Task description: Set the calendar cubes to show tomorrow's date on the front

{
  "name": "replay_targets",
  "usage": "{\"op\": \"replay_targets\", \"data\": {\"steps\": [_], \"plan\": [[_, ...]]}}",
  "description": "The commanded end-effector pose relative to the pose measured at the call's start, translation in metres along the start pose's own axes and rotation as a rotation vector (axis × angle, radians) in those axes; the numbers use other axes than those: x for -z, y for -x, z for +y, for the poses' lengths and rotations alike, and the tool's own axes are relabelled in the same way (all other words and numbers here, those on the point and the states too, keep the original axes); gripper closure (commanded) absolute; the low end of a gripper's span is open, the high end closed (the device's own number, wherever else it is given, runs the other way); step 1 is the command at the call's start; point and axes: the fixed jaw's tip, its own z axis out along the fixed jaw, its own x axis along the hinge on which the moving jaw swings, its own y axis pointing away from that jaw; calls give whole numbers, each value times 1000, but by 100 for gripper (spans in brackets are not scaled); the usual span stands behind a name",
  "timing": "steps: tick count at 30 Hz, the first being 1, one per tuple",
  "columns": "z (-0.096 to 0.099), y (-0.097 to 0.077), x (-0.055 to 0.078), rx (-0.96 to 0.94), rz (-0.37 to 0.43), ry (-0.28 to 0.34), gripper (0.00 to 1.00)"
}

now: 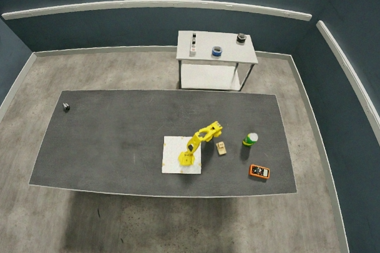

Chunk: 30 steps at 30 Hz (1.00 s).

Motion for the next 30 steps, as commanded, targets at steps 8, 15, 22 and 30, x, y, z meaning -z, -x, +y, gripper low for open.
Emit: {"op": "replay_targets", "data": {"steps": [8,15,22,30], "plan": [[1,3,-6,4,-20,-1,65],[1,3,-6,4,-20,-1,65],[-1,3,-6,4,-20,-1,67],[-3,3,-6,4,-20,-1,71]]}}
